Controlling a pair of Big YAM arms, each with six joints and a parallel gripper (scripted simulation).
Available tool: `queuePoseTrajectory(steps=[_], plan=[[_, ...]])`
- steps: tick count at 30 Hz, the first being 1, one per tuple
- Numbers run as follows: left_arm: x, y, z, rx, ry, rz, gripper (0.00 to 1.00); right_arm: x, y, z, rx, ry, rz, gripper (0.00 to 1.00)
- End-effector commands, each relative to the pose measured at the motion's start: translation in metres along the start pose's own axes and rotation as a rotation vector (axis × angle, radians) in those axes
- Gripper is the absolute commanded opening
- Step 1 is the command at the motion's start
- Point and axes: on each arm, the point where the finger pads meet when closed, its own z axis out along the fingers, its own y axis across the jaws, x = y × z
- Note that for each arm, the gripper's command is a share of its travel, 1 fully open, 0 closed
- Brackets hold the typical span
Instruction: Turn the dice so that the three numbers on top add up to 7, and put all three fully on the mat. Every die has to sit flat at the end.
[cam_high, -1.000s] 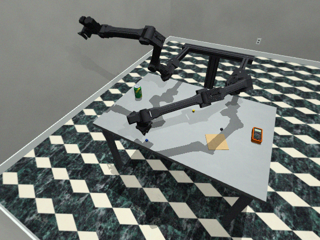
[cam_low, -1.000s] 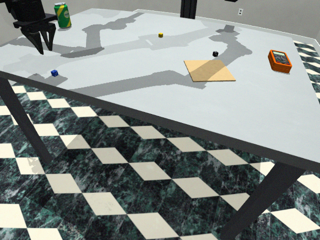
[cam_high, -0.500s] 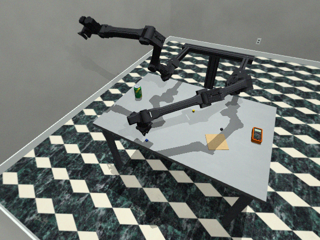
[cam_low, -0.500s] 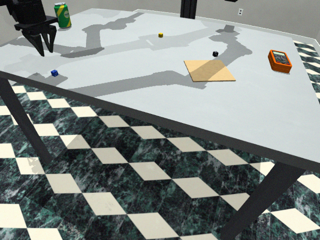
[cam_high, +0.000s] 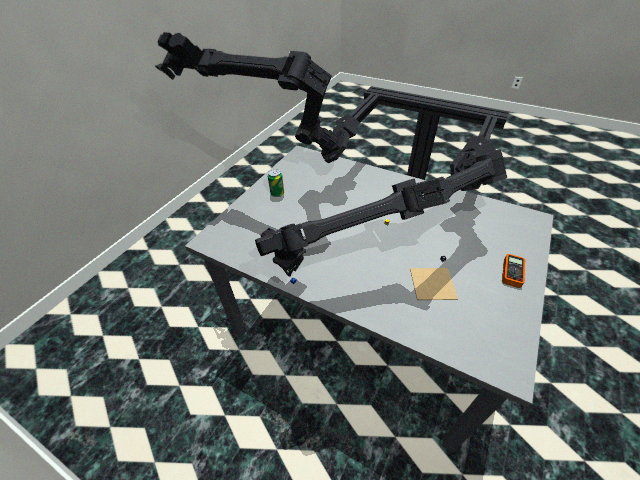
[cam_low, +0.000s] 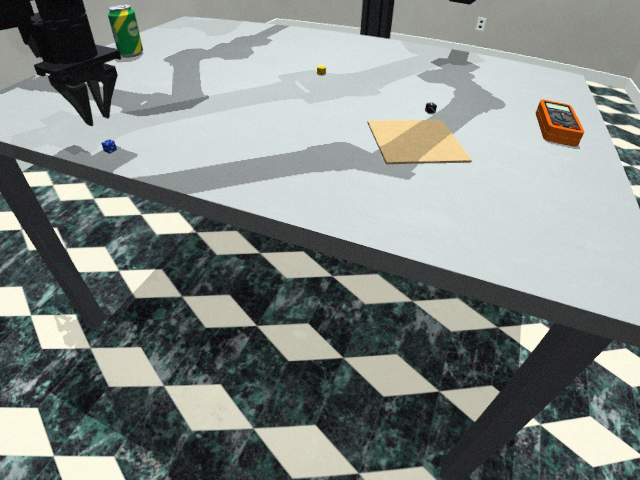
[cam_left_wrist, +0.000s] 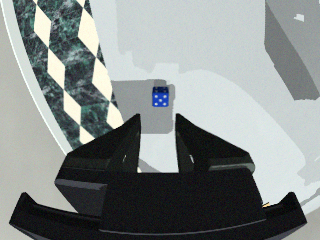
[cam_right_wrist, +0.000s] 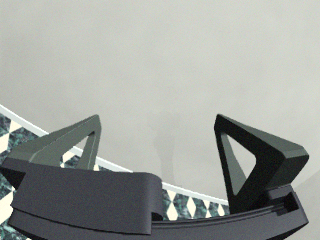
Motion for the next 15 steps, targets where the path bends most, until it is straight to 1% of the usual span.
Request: queuePoseTrajectory(steps=[1,2,5,15], plan=[[0.004,-0.004,0.025,0.022,0.008,0.007,0.3,-0.042,-0.005,-0.003,0.011,-0.063,0.0,1.0],[0.009,0.006,0.02,0.009,0.003,-0.009,0.3,-0.042,-0.005,-0.003,0.011,-0.063,0.0,1.0],[0.005,-0.005,0.031,0.022,0.008,0.007,0.3,-0.042,-0.005,-0.003,0.011,-0.063,0.0,1.0],[0.006,-0.003,0.041,0.021,0.008,0.005,0.3,-0.042,-0.005,-0.003,0.011,-0.063,0.0,1.0]])
